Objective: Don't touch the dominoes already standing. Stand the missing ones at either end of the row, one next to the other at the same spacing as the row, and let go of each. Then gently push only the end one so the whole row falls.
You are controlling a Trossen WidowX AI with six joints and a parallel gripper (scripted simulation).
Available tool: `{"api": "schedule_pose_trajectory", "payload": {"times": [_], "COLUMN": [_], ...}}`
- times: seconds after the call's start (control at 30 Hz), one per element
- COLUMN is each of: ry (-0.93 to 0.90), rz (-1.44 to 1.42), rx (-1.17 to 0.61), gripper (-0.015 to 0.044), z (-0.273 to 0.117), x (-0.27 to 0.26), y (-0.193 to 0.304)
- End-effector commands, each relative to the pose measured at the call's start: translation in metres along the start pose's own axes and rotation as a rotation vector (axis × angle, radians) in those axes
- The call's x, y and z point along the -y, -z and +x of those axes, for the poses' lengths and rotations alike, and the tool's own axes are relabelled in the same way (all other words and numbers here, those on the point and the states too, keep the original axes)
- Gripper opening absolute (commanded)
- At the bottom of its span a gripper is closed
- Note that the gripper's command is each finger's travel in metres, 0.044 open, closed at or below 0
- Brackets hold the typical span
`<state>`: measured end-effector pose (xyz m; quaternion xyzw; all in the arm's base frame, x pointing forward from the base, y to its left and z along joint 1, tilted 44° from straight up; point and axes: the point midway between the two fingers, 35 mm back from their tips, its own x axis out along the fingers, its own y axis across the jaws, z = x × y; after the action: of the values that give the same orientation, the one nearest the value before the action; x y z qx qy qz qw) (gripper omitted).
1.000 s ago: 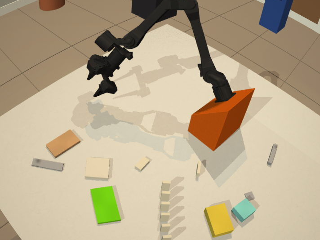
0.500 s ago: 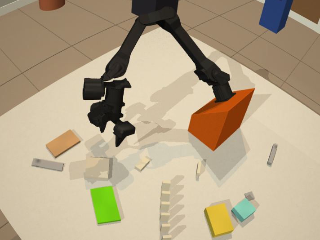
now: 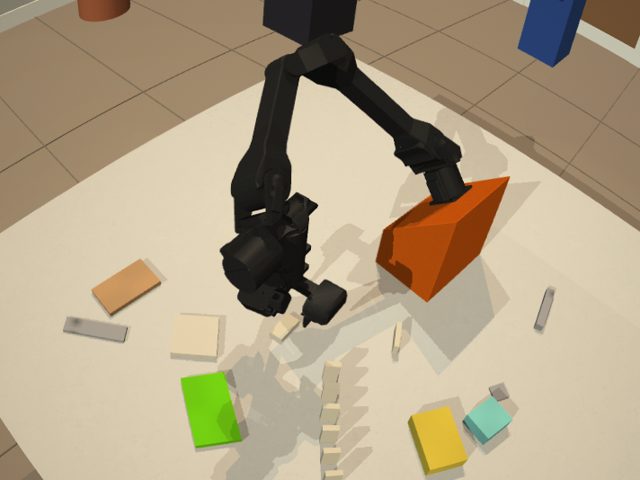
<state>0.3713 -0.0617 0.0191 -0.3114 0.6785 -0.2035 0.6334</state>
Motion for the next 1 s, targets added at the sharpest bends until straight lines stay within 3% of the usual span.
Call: {"api": "schedule_pose_trajectory", "payload": {"times": [0.0,0.2,0.87,0.97], "ry": [0.009,0.011,0.013,0.013], "rz": [0.017,0.017,0.017,0.017], "rx": [-0.003,-0.004,-0.004,-0.004], "gripper": [0.0440,0.0440,0.0440,0.0361], "z": [0.007,0.063,0.080,0.080], "x": [0.004,0.005,0.006,0.006], "y": [-0.002,-0.001,0.002,0.002]}}
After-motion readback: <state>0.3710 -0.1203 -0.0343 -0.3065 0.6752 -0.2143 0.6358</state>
